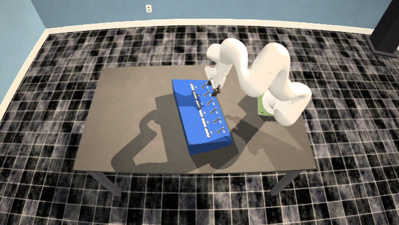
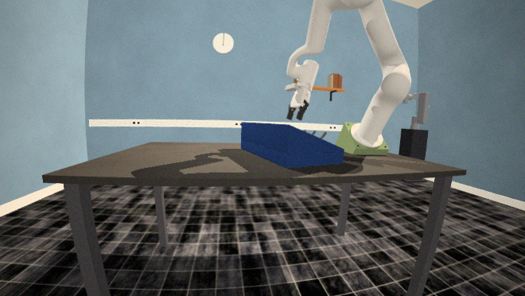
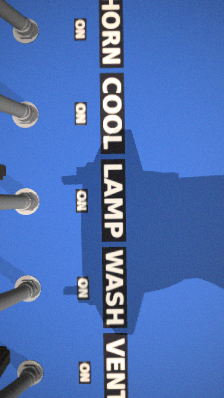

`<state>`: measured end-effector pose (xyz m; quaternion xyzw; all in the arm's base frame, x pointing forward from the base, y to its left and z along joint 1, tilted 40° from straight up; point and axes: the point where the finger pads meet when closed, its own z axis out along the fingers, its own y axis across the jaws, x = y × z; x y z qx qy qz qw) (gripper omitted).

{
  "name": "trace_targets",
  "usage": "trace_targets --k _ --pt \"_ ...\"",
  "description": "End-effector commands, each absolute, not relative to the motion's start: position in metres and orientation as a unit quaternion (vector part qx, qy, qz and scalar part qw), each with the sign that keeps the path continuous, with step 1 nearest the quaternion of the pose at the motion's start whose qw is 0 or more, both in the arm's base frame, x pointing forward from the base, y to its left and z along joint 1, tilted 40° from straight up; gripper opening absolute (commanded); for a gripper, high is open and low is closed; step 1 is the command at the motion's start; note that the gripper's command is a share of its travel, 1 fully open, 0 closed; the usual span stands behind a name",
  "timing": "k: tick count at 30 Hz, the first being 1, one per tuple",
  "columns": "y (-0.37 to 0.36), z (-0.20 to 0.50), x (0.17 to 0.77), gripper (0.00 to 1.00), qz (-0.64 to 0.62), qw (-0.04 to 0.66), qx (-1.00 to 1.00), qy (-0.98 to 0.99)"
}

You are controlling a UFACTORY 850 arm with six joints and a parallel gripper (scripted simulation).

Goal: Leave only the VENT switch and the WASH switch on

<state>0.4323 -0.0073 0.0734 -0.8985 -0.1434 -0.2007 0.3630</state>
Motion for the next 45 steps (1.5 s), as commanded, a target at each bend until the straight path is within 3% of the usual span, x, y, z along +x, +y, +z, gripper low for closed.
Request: trace_targets --k 1,45 --pt "-0.008 0.074 0.433 1.0 -0.201 0.363 -0.899 -0.143" --pt "-0.053 0.035 0.459 1.0 -0.201 0.363 -0.899 -0.143"
